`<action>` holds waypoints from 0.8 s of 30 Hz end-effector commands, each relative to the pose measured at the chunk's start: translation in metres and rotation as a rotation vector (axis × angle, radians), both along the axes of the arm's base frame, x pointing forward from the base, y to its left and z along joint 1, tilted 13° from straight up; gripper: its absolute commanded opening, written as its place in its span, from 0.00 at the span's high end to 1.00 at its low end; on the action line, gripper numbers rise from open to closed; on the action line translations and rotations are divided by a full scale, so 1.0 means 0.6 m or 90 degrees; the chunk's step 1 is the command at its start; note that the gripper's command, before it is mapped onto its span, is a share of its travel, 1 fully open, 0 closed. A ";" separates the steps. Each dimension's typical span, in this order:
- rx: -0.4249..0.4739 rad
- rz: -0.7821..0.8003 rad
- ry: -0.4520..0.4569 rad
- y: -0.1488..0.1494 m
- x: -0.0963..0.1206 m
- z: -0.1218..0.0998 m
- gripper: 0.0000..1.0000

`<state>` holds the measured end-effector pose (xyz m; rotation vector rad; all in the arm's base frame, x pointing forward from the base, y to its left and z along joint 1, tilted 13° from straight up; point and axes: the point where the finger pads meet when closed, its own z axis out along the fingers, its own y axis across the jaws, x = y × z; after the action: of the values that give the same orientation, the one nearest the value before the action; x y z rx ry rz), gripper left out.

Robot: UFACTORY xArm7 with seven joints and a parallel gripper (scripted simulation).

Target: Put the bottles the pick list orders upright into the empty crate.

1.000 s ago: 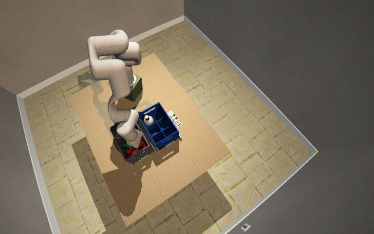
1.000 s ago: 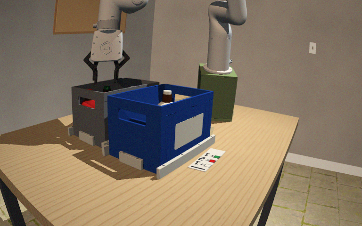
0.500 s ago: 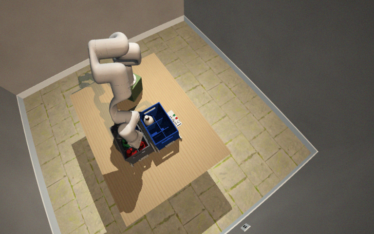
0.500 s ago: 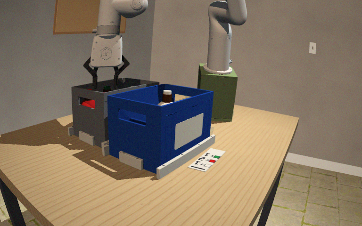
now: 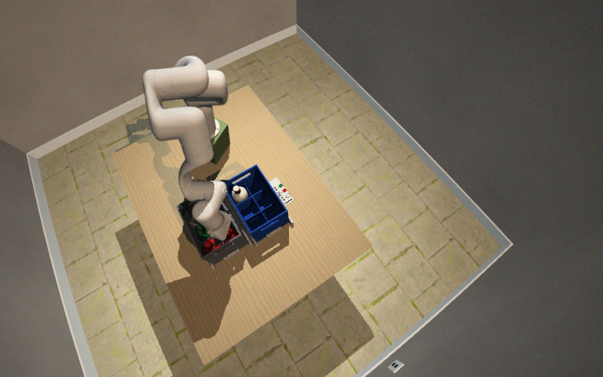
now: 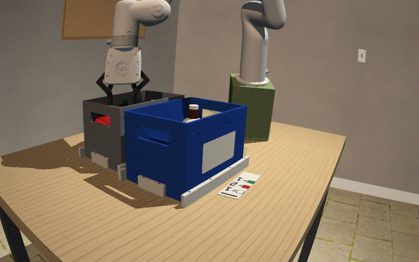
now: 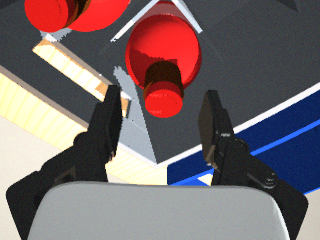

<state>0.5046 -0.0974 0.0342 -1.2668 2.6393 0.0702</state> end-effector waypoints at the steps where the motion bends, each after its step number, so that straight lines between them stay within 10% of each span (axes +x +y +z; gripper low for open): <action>1: -0.001 -0.001 -0.003 0.000 0.004 -0.005 0.35; 24: -0.001 -0.001 -0.003 0.004 0.009 -0.035 0.35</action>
<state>0.5087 -0.0944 0.0119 -1.2666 2.6391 0.0698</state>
